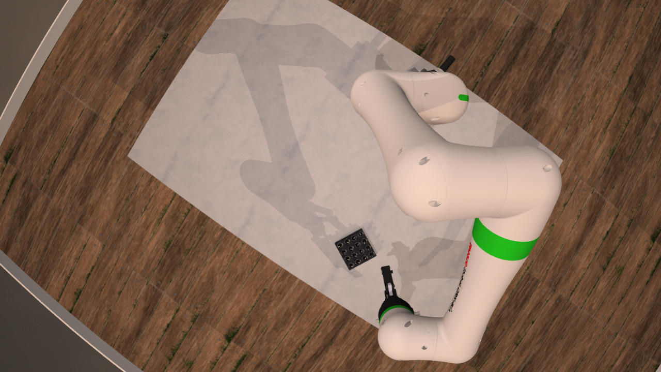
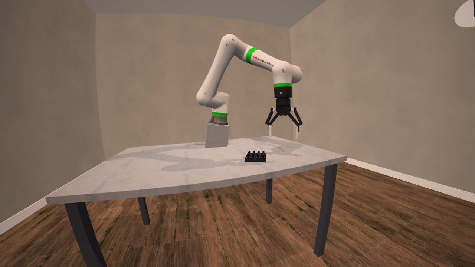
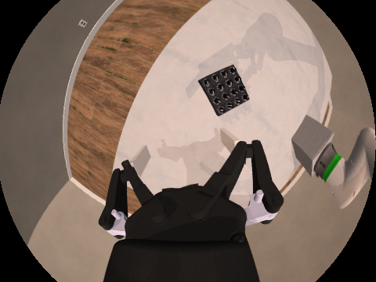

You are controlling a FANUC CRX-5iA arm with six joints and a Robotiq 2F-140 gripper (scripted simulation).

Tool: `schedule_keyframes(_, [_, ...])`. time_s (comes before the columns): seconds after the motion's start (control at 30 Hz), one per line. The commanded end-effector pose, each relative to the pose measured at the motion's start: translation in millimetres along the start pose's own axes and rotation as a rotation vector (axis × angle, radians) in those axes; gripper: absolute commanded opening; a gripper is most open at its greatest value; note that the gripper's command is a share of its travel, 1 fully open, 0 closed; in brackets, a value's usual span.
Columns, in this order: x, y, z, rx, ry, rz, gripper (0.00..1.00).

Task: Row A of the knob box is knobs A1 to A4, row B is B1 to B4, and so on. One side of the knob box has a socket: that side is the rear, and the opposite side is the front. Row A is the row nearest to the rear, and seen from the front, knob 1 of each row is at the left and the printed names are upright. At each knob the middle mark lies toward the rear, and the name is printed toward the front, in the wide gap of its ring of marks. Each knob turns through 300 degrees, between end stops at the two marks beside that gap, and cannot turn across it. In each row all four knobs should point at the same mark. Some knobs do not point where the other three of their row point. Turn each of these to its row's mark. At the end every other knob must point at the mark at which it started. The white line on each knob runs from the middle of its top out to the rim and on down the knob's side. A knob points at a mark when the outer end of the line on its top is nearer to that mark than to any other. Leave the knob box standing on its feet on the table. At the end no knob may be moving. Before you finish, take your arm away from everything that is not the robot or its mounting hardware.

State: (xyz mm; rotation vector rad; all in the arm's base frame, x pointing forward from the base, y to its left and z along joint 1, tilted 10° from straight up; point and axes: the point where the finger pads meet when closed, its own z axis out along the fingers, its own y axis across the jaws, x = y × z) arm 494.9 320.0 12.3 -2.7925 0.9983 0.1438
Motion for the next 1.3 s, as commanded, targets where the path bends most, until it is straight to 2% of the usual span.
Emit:
schedule_keyframes(0.0, [5, 30, 4, 0.019, 0.011, -0.127, 1.00])
schedule_keyframes(0.03, [5, 30, 4, 0.019, 0.011, -0.127, 1.00])
schedule_keyframes(0.07, [8, 50, 8, 0.016, 0.018, -0.201, 1.00])
schedule_keyframes(0.2, [11, 74, 12, 0.012, 0.026, -0.288, 1.00])
schedule_keyframes(0.23, [12, 88, 15, 0.009, 0.031, -0.342, 1.00])
schedule_keyframes(0.33, [14, 104, 17, 0.006, 0.036, -0.397, 1.00])
schedule_keyframes(0.4, [15, 124, 21, 0.001, 0.042, -0.471, 1.00])
schedule_keyframes(0.53, [16, 141, 24, -0.003, 0.047, -0.531, 1.00])
schedule_keyframes(1.27, [16, 144, 25, -0.004, 0.048, -0.542, 1.00])
